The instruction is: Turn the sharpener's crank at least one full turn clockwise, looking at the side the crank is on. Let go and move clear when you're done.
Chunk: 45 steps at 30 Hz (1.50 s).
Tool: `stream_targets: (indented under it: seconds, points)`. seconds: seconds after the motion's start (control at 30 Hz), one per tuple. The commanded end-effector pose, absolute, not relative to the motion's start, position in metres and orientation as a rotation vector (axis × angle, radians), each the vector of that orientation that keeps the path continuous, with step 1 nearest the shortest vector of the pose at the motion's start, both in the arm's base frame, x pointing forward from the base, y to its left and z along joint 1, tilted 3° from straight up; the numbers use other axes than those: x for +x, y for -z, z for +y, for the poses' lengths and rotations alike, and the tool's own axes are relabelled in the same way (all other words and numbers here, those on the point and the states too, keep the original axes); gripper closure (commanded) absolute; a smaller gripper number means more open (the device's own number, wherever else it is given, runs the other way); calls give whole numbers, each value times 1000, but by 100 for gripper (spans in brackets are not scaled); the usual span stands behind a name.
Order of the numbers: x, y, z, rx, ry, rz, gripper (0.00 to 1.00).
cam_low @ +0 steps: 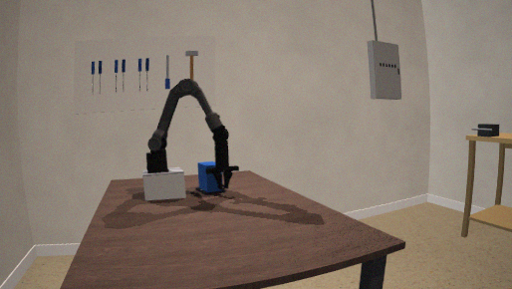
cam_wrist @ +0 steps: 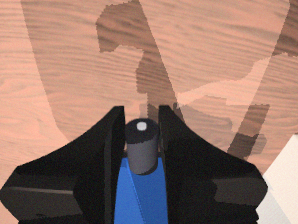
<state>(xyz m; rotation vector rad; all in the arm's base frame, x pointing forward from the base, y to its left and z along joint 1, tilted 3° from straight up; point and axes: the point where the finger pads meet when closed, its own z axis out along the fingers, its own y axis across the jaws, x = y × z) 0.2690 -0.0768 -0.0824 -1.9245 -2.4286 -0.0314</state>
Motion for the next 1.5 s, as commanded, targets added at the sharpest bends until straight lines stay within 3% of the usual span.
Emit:
stream_targets:
  seconds: [0.0, 1.47]
  points:
    - [266, 83, -78, -1927, 32, -2428, 80]
    - [224, 71, -88, -1924, 31, -2428, 80]
